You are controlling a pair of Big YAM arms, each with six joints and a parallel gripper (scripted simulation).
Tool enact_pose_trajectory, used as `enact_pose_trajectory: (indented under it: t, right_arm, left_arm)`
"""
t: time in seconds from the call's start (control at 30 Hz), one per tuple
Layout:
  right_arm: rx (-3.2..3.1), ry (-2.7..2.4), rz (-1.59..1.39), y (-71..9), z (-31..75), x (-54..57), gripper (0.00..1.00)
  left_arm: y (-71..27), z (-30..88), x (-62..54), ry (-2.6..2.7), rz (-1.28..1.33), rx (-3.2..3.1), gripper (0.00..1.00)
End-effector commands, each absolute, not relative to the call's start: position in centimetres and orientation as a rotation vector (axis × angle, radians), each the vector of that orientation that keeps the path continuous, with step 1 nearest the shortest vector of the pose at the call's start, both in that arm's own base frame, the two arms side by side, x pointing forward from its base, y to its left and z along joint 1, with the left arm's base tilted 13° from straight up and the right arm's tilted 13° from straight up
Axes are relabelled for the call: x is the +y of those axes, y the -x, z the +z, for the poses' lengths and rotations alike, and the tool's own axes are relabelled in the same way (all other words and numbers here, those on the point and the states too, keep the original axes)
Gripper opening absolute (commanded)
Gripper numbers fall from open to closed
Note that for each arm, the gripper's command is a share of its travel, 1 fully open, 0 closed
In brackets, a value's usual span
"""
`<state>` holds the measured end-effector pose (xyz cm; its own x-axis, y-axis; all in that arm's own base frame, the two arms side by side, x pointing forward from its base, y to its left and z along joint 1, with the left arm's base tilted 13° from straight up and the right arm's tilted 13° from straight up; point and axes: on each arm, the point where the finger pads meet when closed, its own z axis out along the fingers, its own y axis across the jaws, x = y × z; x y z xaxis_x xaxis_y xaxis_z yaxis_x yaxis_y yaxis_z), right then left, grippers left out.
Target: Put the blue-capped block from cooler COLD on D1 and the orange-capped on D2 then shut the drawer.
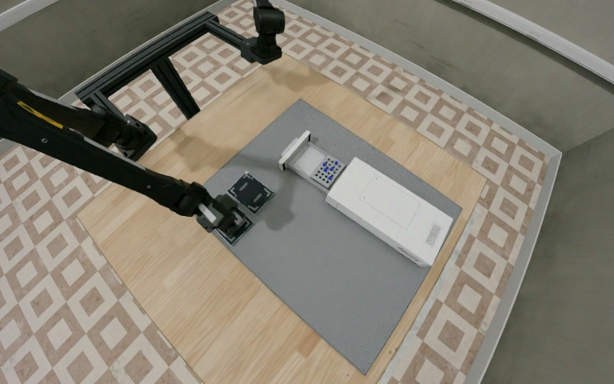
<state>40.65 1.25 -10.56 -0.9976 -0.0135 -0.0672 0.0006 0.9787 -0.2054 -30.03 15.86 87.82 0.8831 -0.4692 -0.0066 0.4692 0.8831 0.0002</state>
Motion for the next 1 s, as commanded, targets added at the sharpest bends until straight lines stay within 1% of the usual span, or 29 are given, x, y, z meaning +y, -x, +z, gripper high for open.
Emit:
enact_pose_trajectory:
  t: [0.0,0.97]
  right_arm:
    - [2.975,0.056,-0.291,-43.94,-7.67,2.76,0.0]
    - [2.973,0.036,-0.29,-44.35,-6.92,2.96,0.0]
  left_arm:
    - [27.9,88.59,14.85,-0.012,-0.49,0.041,0.0]
    - [27.9,88.59,14.85,-0.012,-0.49,0.041,0.0]
